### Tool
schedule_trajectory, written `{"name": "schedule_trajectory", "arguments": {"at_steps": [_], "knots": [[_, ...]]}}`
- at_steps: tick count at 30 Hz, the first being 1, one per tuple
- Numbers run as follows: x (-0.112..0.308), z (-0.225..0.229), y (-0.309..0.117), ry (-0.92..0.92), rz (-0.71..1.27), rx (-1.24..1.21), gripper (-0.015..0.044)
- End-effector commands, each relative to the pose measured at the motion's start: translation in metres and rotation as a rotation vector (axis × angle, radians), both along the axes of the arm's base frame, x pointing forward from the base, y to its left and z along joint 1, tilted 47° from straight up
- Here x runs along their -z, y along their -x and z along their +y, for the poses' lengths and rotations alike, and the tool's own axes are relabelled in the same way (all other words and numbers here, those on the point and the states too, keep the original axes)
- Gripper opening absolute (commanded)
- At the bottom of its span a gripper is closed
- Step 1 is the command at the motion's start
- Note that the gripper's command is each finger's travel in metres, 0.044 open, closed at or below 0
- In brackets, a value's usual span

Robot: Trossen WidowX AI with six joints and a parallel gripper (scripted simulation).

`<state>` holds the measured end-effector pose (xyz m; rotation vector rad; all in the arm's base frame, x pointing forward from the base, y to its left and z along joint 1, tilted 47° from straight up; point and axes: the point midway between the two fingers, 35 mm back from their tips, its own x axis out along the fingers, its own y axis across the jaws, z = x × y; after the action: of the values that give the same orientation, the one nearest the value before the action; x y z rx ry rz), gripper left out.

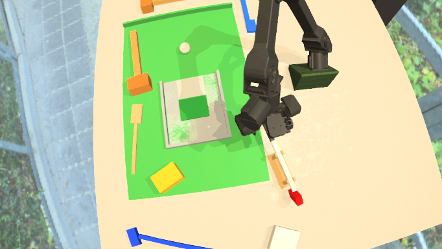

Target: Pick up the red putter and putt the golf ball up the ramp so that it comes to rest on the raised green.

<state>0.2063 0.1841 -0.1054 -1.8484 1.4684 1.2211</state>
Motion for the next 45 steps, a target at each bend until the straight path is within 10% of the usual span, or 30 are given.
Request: {"name": "schedule_trajectory", "arguments": {"at_steps": [1, 27, 45], "knots": [[0.012, -0.013, -0.002, 0.006, 0.001, -0.003, 0.0440], [0.032, -0.034, -0.005, 0.007, 0.000, -0.003, 0.0440], [0.030, -0.031, -0.005, 0.004, -0.001, 0.003, 0.0007]]}}
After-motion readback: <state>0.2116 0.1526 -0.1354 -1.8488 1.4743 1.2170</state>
